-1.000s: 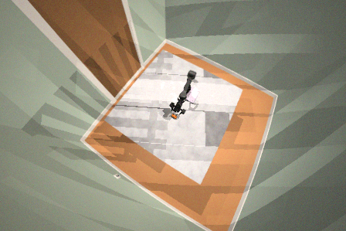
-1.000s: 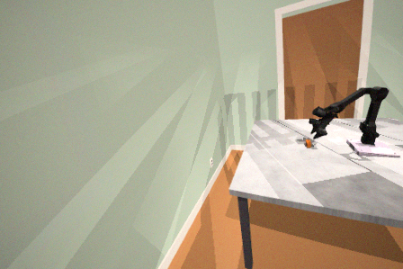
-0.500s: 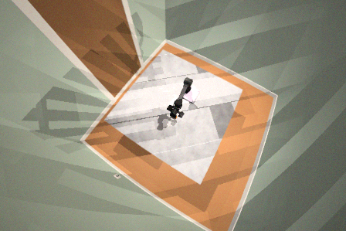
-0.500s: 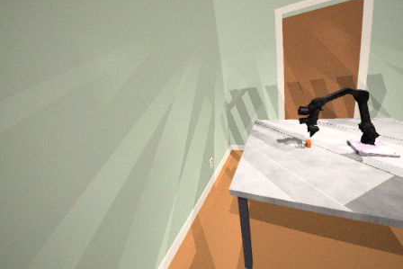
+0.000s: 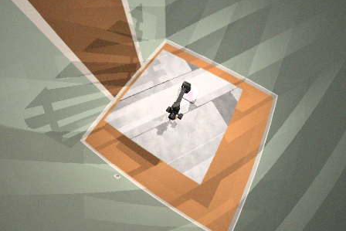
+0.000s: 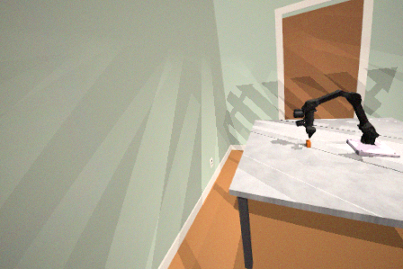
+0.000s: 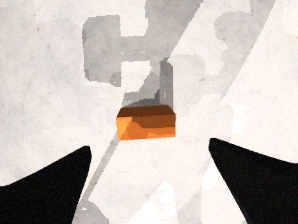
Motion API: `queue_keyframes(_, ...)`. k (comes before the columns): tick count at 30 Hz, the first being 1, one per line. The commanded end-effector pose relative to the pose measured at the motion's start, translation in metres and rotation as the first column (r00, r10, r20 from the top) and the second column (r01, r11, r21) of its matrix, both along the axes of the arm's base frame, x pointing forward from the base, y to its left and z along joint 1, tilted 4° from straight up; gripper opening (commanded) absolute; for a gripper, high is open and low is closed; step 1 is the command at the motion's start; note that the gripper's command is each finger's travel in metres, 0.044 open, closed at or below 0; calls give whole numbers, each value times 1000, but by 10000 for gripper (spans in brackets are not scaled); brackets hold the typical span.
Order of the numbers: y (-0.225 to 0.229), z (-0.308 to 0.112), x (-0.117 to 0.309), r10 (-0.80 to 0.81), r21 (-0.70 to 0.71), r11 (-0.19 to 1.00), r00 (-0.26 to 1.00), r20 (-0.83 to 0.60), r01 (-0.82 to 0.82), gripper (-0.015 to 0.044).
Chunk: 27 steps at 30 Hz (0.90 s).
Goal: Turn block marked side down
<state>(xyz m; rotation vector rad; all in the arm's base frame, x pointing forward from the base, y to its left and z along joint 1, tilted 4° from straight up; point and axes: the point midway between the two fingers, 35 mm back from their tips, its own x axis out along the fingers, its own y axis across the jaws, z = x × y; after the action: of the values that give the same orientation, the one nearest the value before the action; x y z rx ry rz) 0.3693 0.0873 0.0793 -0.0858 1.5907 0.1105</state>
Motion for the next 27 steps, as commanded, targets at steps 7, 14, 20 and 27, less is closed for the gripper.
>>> queue_keyframes(7, 1, -28, -3, 4, 4, 1000, 1000, -14, -4, 440)
queue_keyframes(14, 1, -32, -3, 4, 4, 1000, 1000, -14, -4, 440)
queue_keyframes(20, 1, -42, -3, 4, 4, 1000, 1000, -14, -4, 440)
queue_keyframes(27, 1, -53, -4, 4, 4, 1000, 1000, -14, -4, 440)
